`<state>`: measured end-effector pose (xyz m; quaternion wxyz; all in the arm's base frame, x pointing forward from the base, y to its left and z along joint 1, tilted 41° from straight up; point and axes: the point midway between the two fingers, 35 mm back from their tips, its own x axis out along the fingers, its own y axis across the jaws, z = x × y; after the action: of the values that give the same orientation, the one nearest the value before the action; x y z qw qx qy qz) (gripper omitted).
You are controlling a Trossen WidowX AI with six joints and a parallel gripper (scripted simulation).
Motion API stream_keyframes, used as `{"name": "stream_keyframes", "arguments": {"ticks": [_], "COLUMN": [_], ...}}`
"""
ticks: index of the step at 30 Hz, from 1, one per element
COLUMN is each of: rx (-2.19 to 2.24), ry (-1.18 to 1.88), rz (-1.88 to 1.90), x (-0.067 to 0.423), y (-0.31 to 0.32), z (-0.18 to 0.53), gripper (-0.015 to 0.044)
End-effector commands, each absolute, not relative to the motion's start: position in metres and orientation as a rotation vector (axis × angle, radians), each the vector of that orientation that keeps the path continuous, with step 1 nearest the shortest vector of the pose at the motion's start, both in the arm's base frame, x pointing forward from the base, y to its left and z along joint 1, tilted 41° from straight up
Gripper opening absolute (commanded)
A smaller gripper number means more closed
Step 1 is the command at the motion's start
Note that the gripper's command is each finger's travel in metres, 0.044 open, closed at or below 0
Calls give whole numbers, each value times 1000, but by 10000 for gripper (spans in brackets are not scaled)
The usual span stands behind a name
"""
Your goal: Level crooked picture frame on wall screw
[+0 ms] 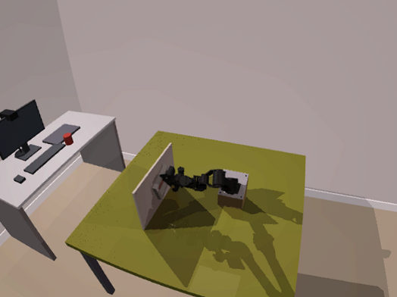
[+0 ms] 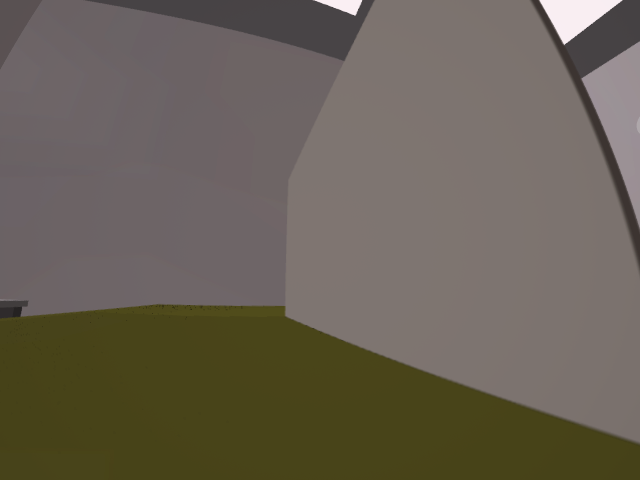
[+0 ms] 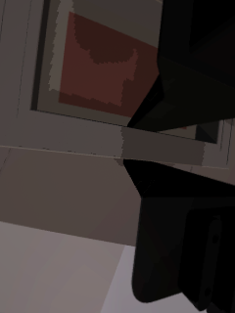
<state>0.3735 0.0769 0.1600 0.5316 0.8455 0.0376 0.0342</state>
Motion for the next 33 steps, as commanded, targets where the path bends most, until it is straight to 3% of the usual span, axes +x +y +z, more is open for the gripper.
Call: {"name": "stream_keyframes", "arguments": {"ticks": [1, 33], "rx": [2013, 2013], "ry": [82, 82], "rz": [83, 82], "x": [374, 374], "y": [75, 76], "z": [161, 157], "gripper": [0, 0]}}
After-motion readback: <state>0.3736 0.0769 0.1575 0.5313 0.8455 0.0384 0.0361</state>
